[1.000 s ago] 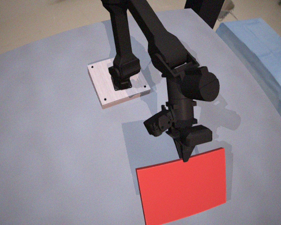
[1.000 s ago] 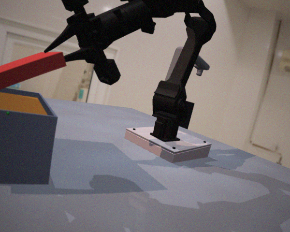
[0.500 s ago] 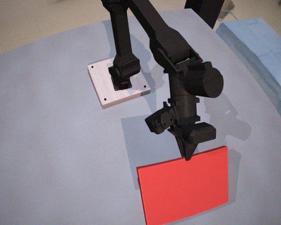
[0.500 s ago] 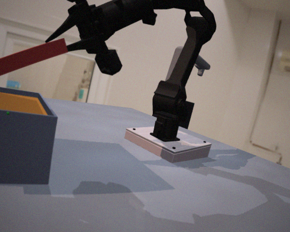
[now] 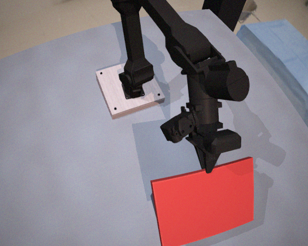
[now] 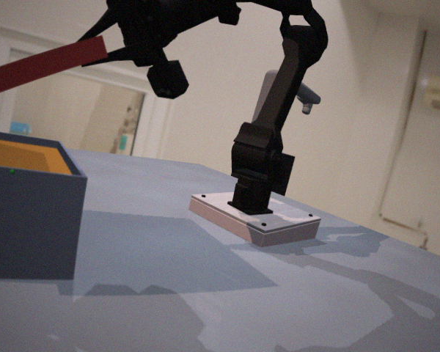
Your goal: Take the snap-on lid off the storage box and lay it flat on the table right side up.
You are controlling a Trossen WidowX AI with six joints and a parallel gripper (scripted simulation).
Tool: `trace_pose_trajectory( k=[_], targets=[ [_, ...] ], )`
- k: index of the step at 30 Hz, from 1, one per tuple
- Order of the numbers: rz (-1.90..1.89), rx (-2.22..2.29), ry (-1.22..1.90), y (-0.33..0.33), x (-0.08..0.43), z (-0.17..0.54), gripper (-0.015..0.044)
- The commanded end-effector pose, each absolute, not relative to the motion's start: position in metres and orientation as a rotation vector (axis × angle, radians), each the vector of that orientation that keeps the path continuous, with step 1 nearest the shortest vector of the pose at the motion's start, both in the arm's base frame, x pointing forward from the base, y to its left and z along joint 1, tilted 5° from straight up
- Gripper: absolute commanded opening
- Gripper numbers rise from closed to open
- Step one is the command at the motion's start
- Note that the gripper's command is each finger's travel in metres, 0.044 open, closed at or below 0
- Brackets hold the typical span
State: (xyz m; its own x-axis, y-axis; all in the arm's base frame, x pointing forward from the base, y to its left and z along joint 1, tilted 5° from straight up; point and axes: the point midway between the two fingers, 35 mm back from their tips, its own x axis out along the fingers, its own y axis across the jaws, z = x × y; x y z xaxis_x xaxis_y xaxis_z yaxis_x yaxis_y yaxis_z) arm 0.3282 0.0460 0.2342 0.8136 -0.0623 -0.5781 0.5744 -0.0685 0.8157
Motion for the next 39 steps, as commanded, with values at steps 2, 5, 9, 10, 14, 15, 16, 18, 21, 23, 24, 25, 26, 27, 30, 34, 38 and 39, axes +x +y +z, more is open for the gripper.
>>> trace_pose_trajectory(
  k=[2, 5, 9, 10, 14, 15, 16, 18, 21, 23, 24, 25, 26, 27, 30, 34, 38, 39],
  targets=[
    [-0.532, 1.569, 0.413, 0.046, 0.328, 0.246, 0.0],
    [-0.532, 1.569, 0.413, 0.046, 0.327, 0.25, 0.0],
    [-0.532, 1.569, 0.413, 0.046, 0.327, 0.255, 0.0],
    [-0.532, 1.569, 0.413, 0.046, 0.327, 0.256, 0.0],
    [-0.532, 1.569, 0.413, 0.046, 0.326, 0.262, 0.0],
    [-0.532, 1.569, 0.413, 0.046, 0.326, 0.263, 0.0],
    [-0.532, 1.569, 0.413, 0.046, 0.326, 0.264, 0.0],
    [-0.532, 1.569, 0.413, 0.046, 0.326, 0.267, 0.0],
    [-0.533, 1.569, 0.413, 0.045, 0.325, 0.264, 0.0],
    [-0.533, 1.568, 0.413, 0.039, 0.324, 0.26, 0.0],
    [-0.533, 1.568, 0.413, 0.037, 0.324, 0.259, 0.0],
    [-0.533, 1.568, 0.413, 0.035, 0.324, 0.259, 0.0],
    [-0.533, 1.567, 0.413, 0.033, 0.323, 0.258, 0.0],
    [-0.533, 1.567, 0.413, 0.031, 0.323, 0.258, 0.0],
    [-0.533, 1.567, 0.413, 0.025, 0.322, 0.258, 0.0],
    [-0.533, 1.566, 0.412, 0.017, 0.321, 0.258, 0.0],
    [-0.533, 1.565, 0.412, 0.009, 0.32, 0.258, 0.0],
    [-0.533, 1.565, 0.412, 0.007, 0.319, 0.258, 0.0]
  ],
)
